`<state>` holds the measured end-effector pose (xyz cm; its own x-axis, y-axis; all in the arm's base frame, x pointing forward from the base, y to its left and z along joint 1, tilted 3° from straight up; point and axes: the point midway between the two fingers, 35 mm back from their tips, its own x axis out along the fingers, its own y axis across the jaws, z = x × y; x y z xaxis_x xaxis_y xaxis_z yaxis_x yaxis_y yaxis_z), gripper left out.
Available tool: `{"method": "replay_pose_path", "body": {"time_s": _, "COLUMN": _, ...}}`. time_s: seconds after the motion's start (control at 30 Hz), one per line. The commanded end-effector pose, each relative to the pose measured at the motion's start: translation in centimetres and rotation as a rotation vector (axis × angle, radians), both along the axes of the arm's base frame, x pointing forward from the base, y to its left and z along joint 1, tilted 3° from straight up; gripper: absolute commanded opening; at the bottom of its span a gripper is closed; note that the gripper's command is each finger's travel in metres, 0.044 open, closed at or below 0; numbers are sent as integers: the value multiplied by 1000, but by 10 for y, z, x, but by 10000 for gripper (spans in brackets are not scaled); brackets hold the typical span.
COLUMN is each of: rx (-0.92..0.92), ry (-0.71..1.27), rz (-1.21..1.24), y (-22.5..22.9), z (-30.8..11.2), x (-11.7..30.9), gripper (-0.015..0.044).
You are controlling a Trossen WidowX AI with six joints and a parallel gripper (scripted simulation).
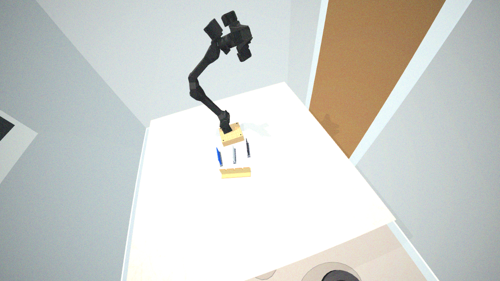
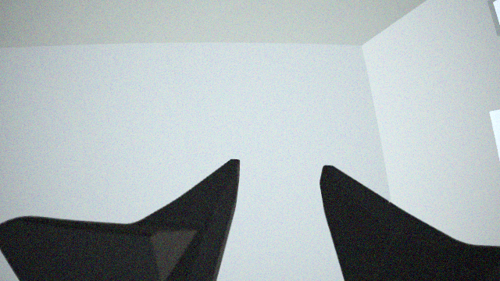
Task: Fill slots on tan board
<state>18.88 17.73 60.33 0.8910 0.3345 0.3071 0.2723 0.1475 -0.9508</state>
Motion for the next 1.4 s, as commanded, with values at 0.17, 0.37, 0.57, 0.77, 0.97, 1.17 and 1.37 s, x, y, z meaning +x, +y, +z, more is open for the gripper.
{"method": "replay_pose_path", "body": {"time_s": 0.17, "rx": -65, "ry": 212, "rz": -120, "y": -1, "z": -71, "x": 75, "gripper": 185}}
{"method": "replay_pose_path", "body": {"time_s": 0.37, "rx": -67, "ry": 368, "rz": -205, "y": -23, "z": -119, "x": 117, "gripper": 185}}
{"method": "replay_pose_path", "body": {"time_s": 0.57, "rx": -17, "ry": 603, "rz": -327, "y": -72, "z": -187, "x": 158, "gripper": 185}}
{"method": "replay_pose_path", "body": {"time_s": 0.77, "rx": 99, "ry": 826, "rz": -469, "y": -124, "z": -246, "x": 174, "gripper": 185}}
{"method": "replay_pose_path", "body": {"time_s": 0.97, "rx": 276, "ry": 1052, "rz": -641, "y": -181, "z": -304, "x": 170, "gripper": 185}}
{"method": "replay_pose_path", "body": {"time_s": 1.17, "rx": 583, "ry": 1315, "rz": -893, "y": -248, "z": -370, "x": 137, "gripper": 185}}
{"method": "replay_pose_path", "body": {"time_s": 1.37, "rx": 886, "ry": 1489, "rz": -1112, "y": -288, "z": -412, "x": 93, "gripper": 185}}
